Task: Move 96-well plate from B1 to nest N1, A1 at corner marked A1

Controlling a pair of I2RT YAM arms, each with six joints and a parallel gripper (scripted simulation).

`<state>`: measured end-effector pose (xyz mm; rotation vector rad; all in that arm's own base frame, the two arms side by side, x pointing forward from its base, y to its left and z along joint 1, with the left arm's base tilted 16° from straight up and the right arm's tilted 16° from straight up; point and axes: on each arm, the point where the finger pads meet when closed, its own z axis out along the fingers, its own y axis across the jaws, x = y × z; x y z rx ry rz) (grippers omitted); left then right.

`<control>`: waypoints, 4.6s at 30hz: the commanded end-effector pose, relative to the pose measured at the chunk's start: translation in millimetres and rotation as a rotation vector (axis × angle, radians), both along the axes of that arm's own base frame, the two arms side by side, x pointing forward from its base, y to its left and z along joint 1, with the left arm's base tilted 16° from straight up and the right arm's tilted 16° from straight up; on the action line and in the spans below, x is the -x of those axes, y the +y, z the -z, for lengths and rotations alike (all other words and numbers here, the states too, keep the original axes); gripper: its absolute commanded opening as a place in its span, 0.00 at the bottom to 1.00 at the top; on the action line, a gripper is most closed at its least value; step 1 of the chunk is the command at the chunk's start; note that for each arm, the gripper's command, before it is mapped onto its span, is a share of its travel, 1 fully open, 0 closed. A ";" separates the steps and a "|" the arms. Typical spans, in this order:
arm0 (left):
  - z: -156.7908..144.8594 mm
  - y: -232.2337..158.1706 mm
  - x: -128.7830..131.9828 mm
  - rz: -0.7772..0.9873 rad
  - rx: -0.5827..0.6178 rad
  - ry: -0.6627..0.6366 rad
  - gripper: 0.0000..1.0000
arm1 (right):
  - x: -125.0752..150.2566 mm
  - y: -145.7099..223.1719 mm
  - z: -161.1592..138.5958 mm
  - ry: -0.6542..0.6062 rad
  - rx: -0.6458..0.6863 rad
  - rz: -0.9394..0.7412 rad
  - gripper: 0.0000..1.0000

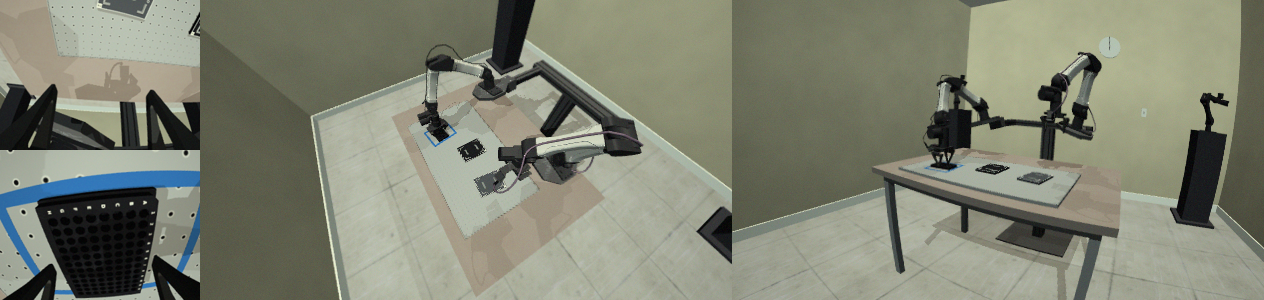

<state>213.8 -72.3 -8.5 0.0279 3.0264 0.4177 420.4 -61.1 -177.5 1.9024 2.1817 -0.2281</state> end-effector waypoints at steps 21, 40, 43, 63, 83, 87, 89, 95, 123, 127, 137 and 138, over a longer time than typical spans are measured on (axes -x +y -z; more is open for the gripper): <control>-2.2 1.1 6.7 -0.001 0.003 0.009 1.00 | -3.5 10.3 -27.0 -0.023 0.001 -0.010 1.00; -2.2 1.1 6.7 -0.001 0.003 0.009 1.00 | 2.3 21.2 -70.1 -0.021 0.008 -0.009 1.00; -2.2 1.1 6.7 -0.001 0.003 0.009 1.00 | 3.3 23.4 -77.6 -0.021 0.008 -0.009 1.00; -2.2 1.1 6.7 -0.001 0.003 0.009 1.00 | 2.2 21.6 -78.4 -0.017 0.000 -0.003 1.00; -2.2 1.1 6.7 -0.001 0.003 0.009 1.00 | 2.2 21.6 -78.4 -0.017 0.000 -0.003 1.00; -2.2 1.1 6.7 -0.001 0.003 0.009 1.00 | 2.2 21.6 -78.4 -0.017 0.000 -0.003 1.00; -2.2 1.1 6.7 -0.001 0.003 0.009 1.00 | 2.2 21.6 -78.4 -0.017 0.000 -0.003 1.00; -2.2 1.1 6.7 -0.001 0.003 0.009 1.00 | 2.2 21.6 -78.4 -0.017 0.000 -0.003 1.00; -2.2 1.1 6.7 -0.001 0.003 0.009 1.00 | 0.6 19.1 -73.5 0.104 0.053 -0.490 1.00; -2.2 1.1 6.7 -0.001 0.003 0.009 1.00 | 0.5 19.1 -73.6 0.141 0.065 -0.617 1.00; -2.2 1.1 6.7 -0.001 0.003 0.009 1.00 | 0.5 19.1 -73.6 0.215 0.090 -0.872 1.00; -2.2 1.1 6.7 -0.001 0.003 0.009 1.00 | 0.5 19.1 -73.6 0.224 0.092 -0.904 1.00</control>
